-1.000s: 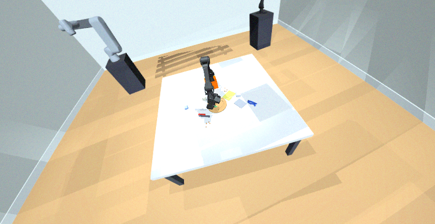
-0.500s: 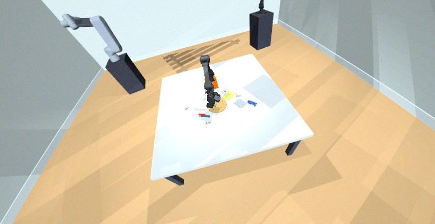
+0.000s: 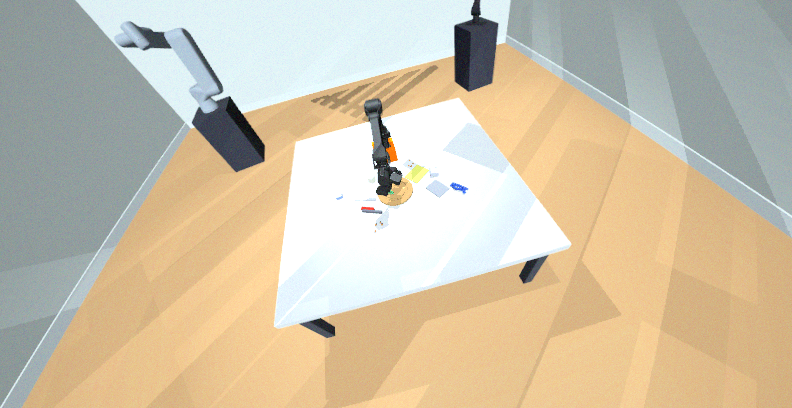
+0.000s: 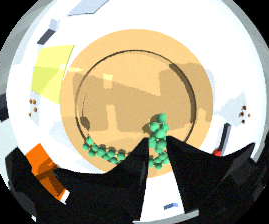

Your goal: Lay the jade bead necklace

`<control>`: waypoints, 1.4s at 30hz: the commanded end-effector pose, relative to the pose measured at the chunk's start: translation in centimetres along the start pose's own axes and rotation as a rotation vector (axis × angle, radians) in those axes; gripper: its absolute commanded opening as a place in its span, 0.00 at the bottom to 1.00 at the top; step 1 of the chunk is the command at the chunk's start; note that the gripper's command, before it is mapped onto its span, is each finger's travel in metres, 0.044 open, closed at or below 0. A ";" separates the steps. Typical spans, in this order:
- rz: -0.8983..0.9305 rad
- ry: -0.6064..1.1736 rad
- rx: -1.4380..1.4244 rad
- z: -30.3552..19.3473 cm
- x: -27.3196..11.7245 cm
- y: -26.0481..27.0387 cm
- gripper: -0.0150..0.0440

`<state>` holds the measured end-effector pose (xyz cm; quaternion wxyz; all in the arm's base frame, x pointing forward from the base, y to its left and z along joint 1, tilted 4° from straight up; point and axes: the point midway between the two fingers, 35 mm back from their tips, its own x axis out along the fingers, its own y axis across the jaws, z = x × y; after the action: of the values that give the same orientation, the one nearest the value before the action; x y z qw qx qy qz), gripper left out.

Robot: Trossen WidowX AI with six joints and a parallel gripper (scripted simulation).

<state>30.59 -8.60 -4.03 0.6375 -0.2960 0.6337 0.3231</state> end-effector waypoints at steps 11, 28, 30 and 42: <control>0.010 0.004 0.005 -0.1 1.0 0.3 0.25; 0.000 0.000 0.000 0.0 0.7 0.0 0.39; 0.000 0.000 0.000 0.0 0.7 0.0 0.48; 0.006 0.002 0.001 -0.1 0.6 0.2 1.00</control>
<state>30.34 -8.51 -4.58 0.6353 -0.2939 0.6359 0.3250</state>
